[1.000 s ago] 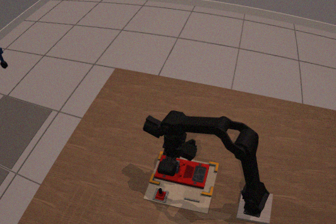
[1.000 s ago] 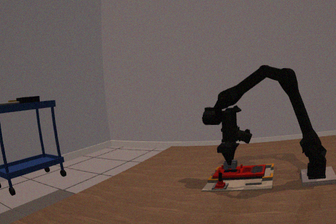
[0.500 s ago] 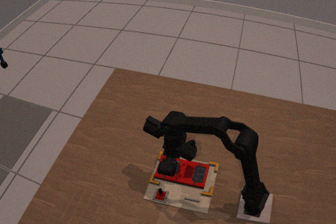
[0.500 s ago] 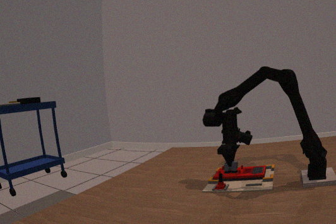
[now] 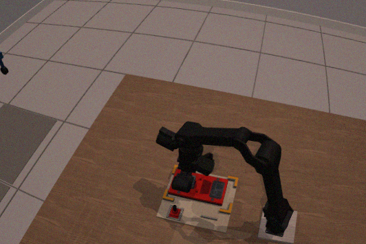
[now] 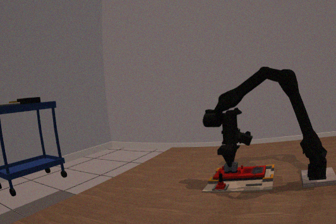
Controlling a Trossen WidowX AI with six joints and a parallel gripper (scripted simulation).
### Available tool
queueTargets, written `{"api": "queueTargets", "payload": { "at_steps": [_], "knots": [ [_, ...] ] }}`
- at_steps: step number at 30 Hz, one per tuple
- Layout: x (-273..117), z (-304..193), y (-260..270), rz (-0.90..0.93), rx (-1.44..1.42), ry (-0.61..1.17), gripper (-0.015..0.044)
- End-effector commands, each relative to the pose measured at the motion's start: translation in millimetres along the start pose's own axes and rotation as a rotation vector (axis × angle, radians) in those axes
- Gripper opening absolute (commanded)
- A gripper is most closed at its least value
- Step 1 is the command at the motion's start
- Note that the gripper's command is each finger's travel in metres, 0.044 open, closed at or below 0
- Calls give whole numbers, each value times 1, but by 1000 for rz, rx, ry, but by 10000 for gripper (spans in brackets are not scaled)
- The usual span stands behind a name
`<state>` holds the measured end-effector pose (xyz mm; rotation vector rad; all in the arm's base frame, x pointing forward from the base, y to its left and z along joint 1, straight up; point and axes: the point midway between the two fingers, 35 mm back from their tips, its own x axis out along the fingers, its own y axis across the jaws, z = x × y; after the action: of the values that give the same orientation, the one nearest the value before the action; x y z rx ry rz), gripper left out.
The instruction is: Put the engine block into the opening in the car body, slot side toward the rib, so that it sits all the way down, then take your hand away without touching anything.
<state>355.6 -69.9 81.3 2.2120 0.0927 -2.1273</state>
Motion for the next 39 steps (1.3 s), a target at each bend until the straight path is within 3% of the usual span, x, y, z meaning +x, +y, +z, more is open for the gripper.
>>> {"api": "queueTargets", "payload": {
  "at_steps": [1,39],
  "knots": [
    [1,0,-1,-5,-2,1,158],
    [7,0,-1,-5,-2,1,158]
  ]
}}
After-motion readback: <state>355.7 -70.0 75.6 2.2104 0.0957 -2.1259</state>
